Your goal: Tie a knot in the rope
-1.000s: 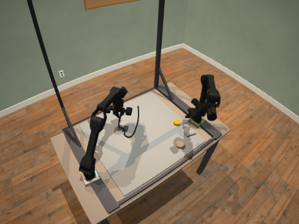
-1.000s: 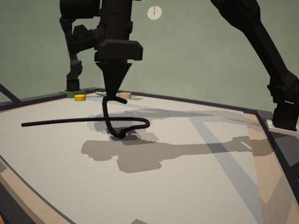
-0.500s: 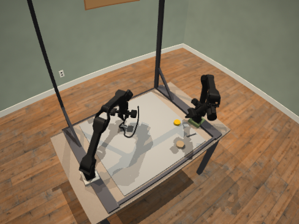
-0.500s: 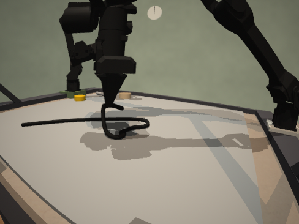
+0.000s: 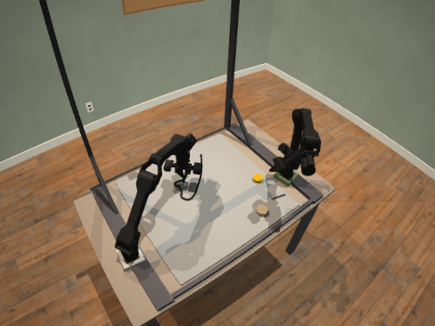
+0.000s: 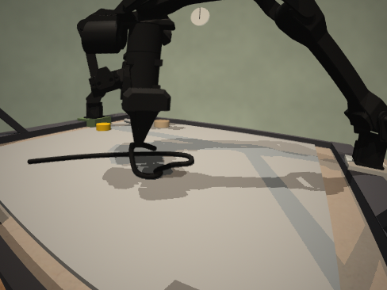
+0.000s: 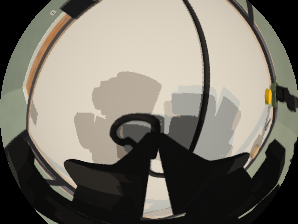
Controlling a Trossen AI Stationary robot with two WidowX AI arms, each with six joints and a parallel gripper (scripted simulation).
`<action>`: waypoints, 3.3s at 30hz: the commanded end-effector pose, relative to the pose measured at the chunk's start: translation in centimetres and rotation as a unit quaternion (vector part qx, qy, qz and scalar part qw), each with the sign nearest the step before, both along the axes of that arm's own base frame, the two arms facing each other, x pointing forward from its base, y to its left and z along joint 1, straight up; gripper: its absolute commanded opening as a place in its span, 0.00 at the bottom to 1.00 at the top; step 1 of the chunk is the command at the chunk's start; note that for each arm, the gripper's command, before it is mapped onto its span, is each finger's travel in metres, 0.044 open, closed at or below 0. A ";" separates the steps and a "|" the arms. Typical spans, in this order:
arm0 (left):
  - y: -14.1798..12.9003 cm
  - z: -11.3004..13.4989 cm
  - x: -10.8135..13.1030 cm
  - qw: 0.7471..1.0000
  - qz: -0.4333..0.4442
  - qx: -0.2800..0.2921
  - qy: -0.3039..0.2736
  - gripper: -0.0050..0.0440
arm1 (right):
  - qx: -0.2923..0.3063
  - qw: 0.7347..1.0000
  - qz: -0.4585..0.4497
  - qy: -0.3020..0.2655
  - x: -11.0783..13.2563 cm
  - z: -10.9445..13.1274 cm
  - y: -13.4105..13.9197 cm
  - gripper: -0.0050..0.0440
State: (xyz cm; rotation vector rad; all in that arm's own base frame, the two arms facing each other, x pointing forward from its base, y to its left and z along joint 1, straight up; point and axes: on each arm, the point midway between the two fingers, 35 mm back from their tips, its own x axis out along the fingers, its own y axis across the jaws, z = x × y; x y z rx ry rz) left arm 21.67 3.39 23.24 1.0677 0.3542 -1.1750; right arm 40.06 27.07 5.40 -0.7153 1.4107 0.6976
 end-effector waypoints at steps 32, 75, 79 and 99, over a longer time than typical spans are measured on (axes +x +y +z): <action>-0.1 0.3 0.0 1.000 0.001 0.002 -0.005 0.28 | 0.041 0.967 -0.034 -0.249 2.6 -1.0 -2.3 0.16; -0.1 0.3 0.0 1.000 0.001 0.002 -0.005 0.28 | 0.040 0.967 -0.034 -0.250 6.4 -1.0 -4.3 0.16; -0.1 0.3 0.0 1.000 0.001 0.002 -0.005 0.28 | 0.040 0.967 -0.034 -0.250 6.8 -1.1 -4.4 0.16; -0.1 0.3 0.0 1.000 0.001 0.002 -0.005 0.28 | 0.039 0.966 -0.034 -0.251 9.9 -2.1 -6.0 0.16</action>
